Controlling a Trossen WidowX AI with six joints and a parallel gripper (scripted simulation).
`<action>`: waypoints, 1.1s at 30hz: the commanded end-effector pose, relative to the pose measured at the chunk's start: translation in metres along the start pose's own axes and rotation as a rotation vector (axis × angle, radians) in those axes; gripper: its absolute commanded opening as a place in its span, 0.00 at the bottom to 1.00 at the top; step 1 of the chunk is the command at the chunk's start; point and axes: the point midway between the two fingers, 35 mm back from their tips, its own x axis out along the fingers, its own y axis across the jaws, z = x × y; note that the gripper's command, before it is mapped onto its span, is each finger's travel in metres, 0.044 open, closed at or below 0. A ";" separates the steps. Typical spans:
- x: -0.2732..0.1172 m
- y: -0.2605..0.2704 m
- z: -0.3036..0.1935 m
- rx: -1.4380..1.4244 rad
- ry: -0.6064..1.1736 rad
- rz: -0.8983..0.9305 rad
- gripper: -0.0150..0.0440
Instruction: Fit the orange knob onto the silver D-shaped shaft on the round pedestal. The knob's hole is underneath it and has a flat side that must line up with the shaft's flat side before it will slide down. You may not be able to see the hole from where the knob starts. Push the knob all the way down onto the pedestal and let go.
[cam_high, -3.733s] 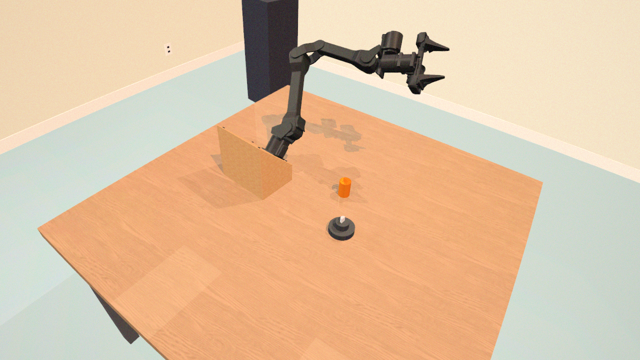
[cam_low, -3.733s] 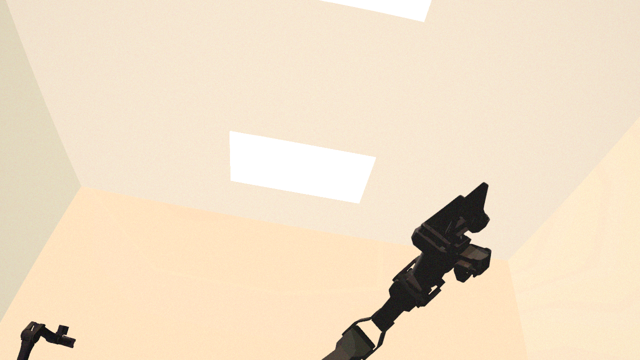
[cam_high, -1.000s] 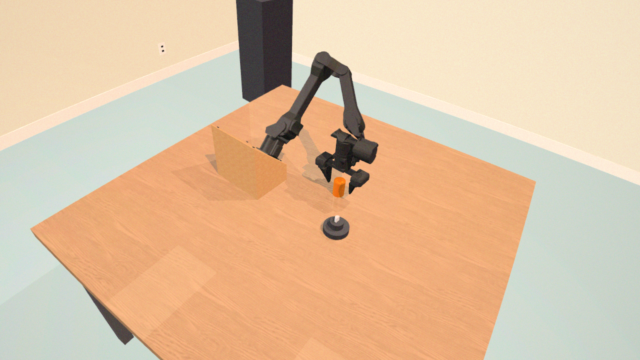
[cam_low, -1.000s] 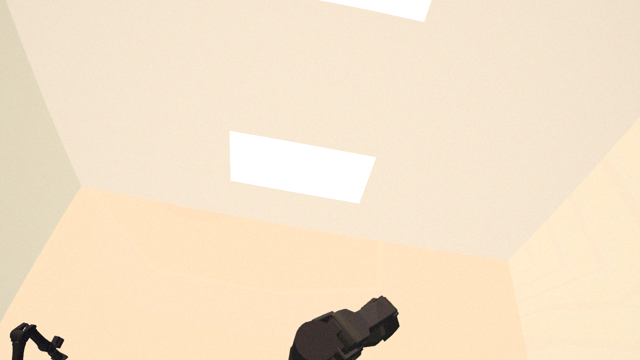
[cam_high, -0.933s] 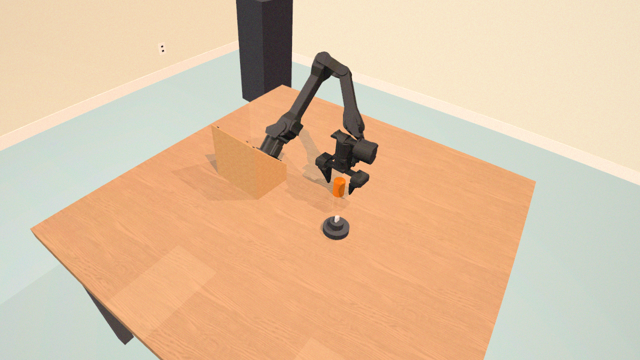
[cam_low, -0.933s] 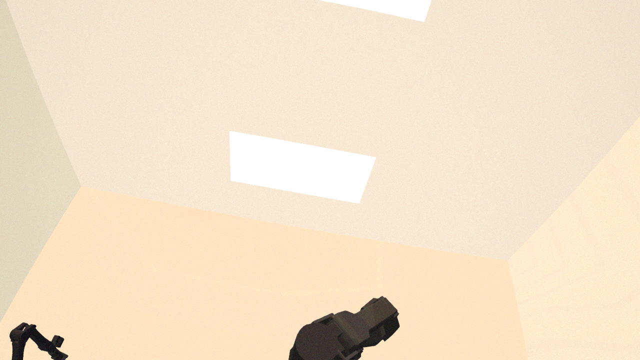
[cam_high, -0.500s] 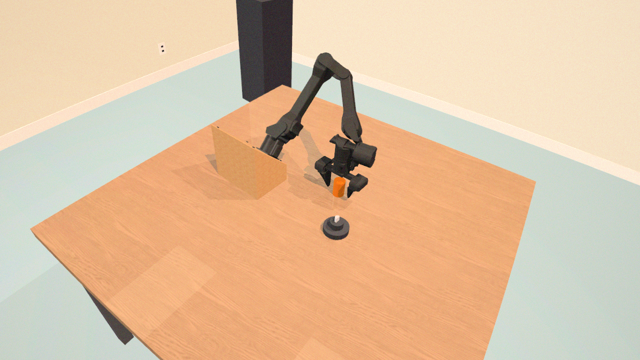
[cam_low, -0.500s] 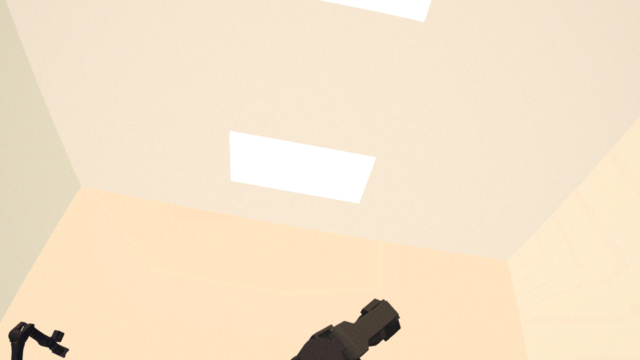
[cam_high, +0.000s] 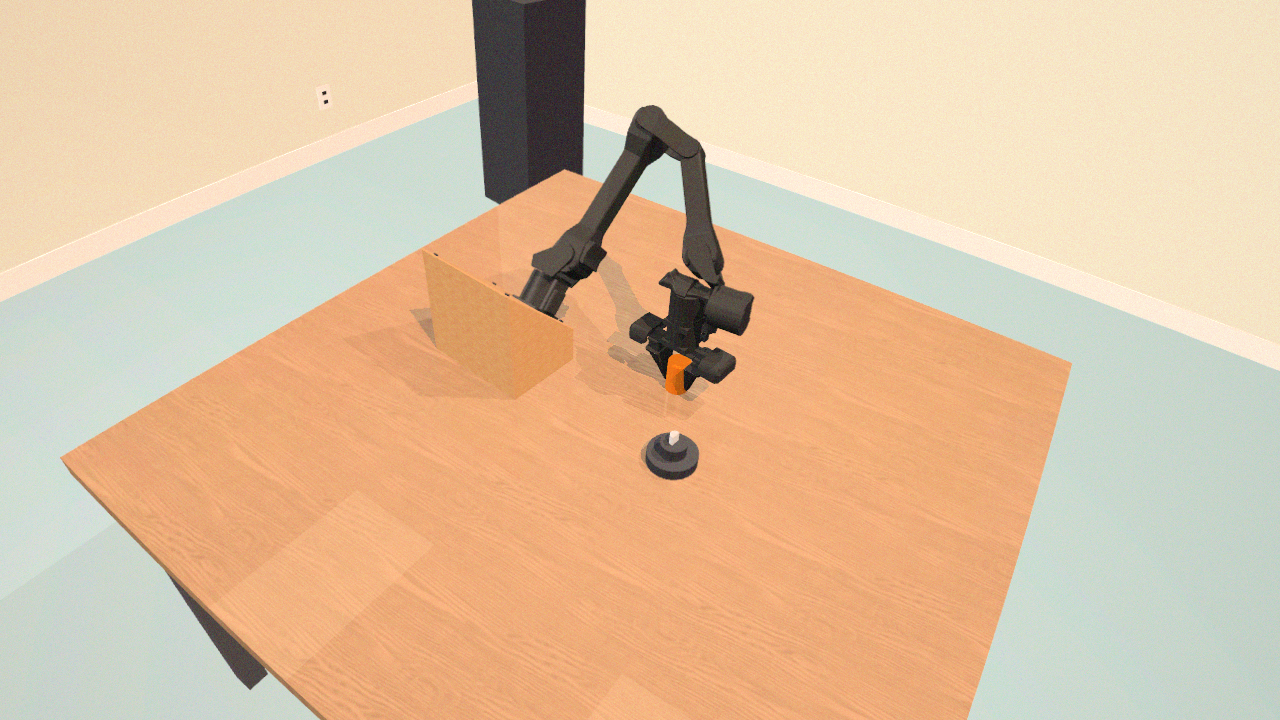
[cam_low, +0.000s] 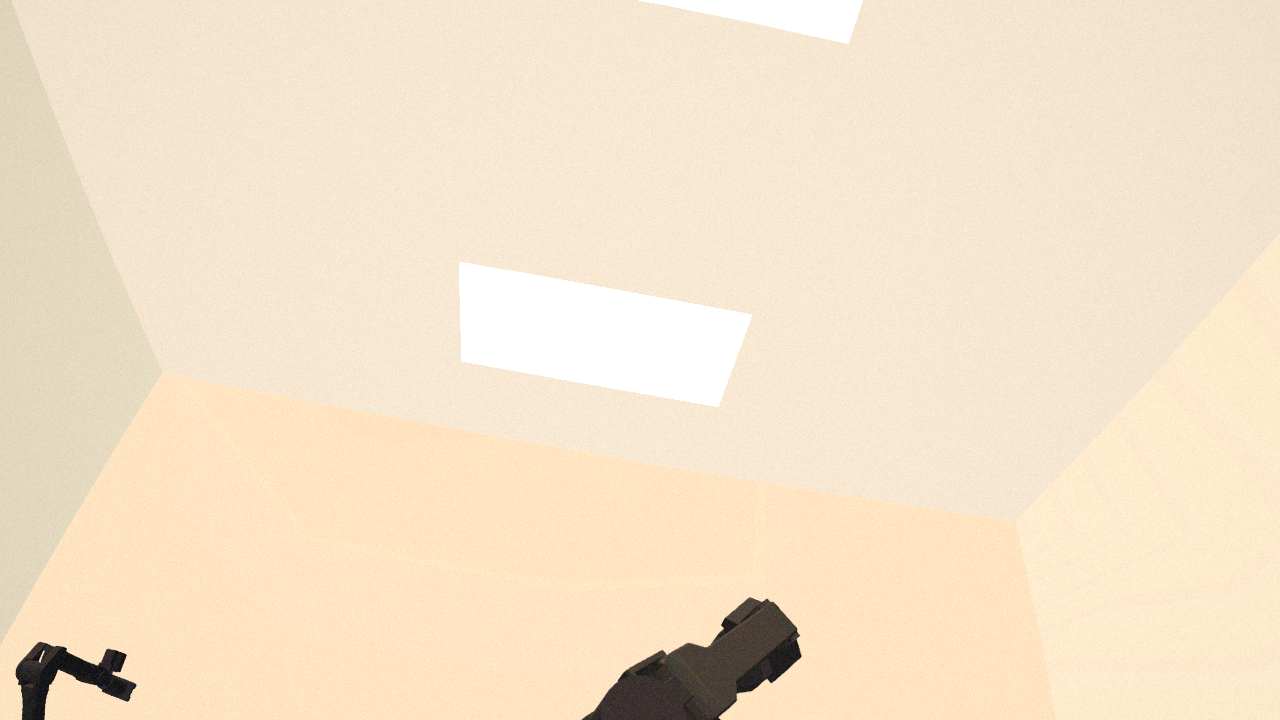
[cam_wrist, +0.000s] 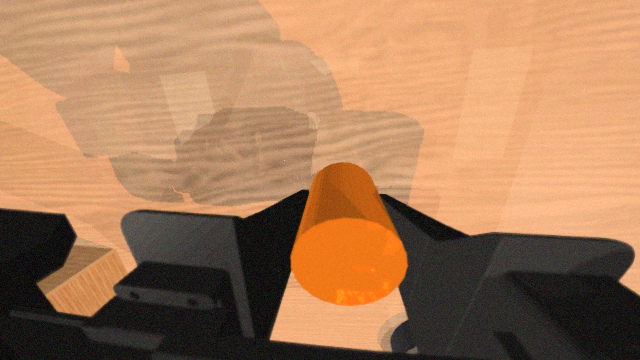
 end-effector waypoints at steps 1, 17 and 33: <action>-0.003 -0.001 -0.001 0.005 0.002 -0.001 0.37; -0.094 -0.009 -0.006 0.006 0.021 0.000 0.25; -0.141 -0.001 -0.001 0.011 0.006 -0.057 0.25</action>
